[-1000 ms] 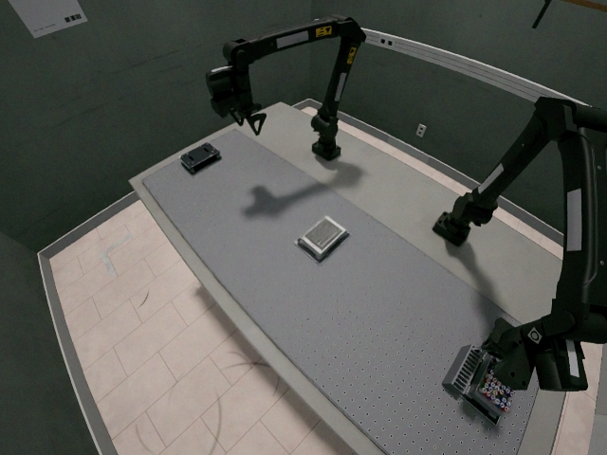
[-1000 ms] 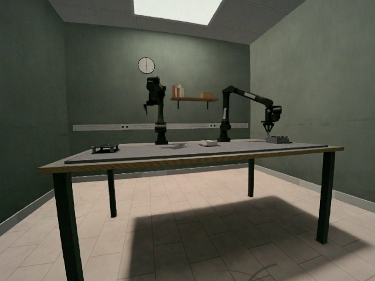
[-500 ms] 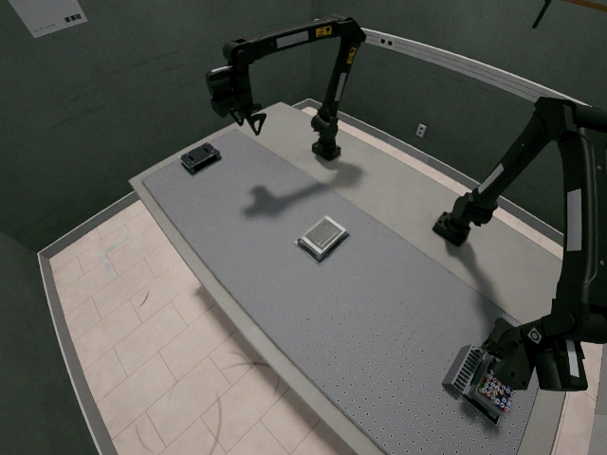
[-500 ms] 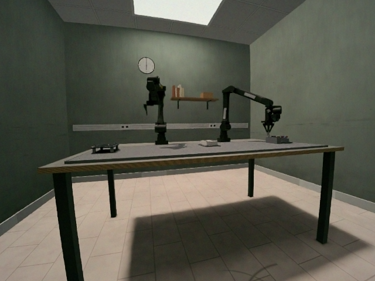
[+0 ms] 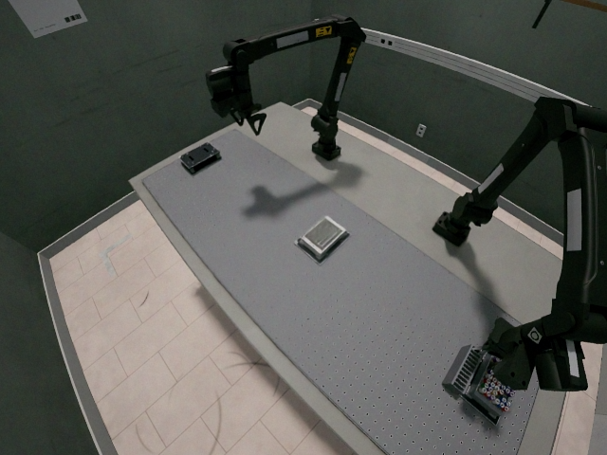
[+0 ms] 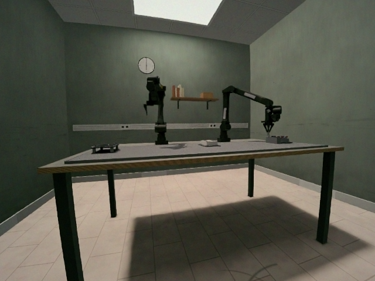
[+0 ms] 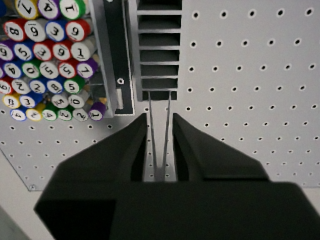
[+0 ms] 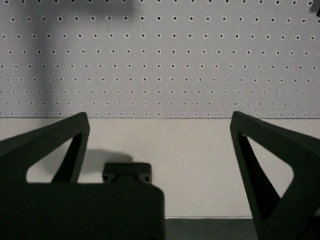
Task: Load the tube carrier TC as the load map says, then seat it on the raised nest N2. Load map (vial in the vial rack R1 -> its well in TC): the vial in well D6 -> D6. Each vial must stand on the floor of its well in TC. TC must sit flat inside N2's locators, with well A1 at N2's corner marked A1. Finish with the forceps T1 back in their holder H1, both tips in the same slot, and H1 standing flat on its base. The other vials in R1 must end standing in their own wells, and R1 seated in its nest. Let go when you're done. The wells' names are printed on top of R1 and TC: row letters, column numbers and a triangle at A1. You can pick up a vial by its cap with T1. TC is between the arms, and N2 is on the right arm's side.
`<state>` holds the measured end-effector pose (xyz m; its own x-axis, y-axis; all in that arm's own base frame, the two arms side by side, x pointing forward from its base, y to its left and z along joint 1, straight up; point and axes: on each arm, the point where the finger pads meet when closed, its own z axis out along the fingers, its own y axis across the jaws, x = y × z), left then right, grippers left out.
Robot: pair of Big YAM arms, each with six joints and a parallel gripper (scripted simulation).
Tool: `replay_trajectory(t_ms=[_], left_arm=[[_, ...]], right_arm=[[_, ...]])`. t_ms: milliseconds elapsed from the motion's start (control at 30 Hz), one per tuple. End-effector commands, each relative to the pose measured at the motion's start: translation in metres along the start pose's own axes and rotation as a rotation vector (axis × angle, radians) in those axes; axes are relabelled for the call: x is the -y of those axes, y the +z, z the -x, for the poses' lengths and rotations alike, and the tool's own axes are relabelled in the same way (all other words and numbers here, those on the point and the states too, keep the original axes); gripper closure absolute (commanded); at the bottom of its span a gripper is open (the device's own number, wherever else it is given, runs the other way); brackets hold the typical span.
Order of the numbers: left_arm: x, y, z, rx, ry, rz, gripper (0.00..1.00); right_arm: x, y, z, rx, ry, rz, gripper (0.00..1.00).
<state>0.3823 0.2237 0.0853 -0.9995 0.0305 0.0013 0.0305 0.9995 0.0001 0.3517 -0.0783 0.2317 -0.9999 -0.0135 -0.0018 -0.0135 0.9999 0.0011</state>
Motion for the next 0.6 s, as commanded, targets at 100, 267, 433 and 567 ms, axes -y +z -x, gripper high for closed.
replay_trajectory(t_ms=[100,267,433,567], left_arm=[[-0.0073,-0.0131,0.0100,0.030,0.002,0.018,0.84],[-0.0073,-0.0131,0.0100,0.030,0.002,0.018,0.89],[-0.0073,-0.0131,0.0100,0.030,0.002,0.018,0.93],[-0.0073,-0.0131,0.0100,0.030,0.002,0.018,0.93]], right_arm=[[0.0020,-0.0124,0.0070,0.033,0.009,-0.009,0.00],[0.0020,-0.0124,0.0070,0.033,0.009,-0.009,0.00],[0.0020,-0.0124,0.0070,0.033,0.009,-0.009,0.00],[0.0020,-0.0124,0.0070,0.033,0.009,-0.009,0.00]])
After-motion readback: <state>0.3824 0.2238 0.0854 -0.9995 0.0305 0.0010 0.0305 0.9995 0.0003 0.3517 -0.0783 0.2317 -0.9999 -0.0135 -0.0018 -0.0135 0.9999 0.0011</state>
